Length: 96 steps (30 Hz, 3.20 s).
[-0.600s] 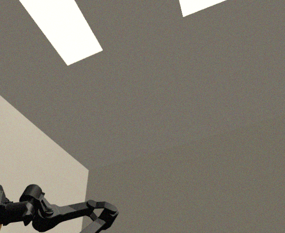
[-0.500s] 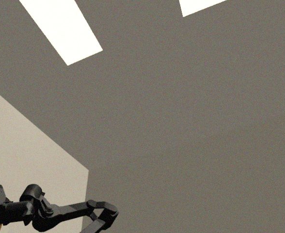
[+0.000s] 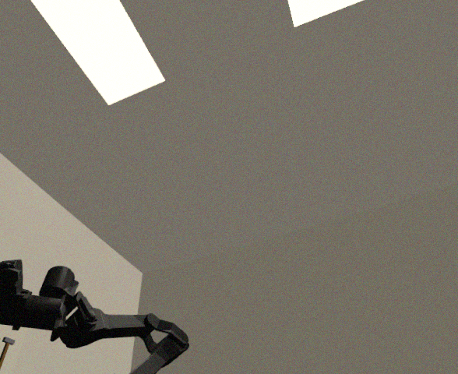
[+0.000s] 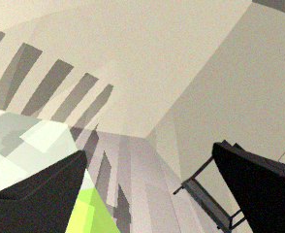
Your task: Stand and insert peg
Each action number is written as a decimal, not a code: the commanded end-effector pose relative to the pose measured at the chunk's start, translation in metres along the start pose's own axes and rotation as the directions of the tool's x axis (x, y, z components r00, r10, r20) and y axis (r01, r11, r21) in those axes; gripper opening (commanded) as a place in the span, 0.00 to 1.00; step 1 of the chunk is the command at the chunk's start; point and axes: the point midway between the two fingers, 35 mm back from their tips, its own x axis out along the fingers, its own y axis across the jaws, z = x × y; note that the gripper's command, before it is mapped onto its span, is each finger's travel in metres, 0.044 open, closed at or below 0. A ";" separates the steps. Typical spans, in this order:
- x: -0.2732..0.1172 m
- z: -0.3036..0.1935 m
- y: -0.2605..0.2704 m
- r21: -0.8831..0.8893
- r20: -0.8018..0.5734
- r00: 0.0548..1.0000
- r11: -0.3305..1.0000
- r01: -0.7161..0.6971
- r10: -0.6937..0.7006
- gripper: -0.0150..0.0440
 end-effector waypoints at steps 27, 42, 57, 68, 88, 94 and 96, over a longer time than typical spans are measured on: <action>-0.158 0.151 0.194 -0.333 0.290 0.570 0.639 -0.693 0.769 1.00; -0.274 0.136 0.260 -0.439 0.113 0.271 0.293 -0.850 0.956 1.00; -0.395 0.058 0.291 -0.410 -0.312 0.035 -0.102 -0.906 0.949 1.00; -0.467 -0.021 0.279 -0.281 -0.625 -0.024 -0.253 -0.926 0.780 1.00; -0.500 -0.078 0.270 -0.200 -0.772 -0.013 -0.262 -0.944 0.636 1.00; -0.500 -0.085 0.276 -0.201 -0.771 -0.012 -0.261 -0.944 0.637 1.00; -0.501 -0.088 0.279 -0.201 -0.771 -0.012 -0.261 -0.944 0.637 1.00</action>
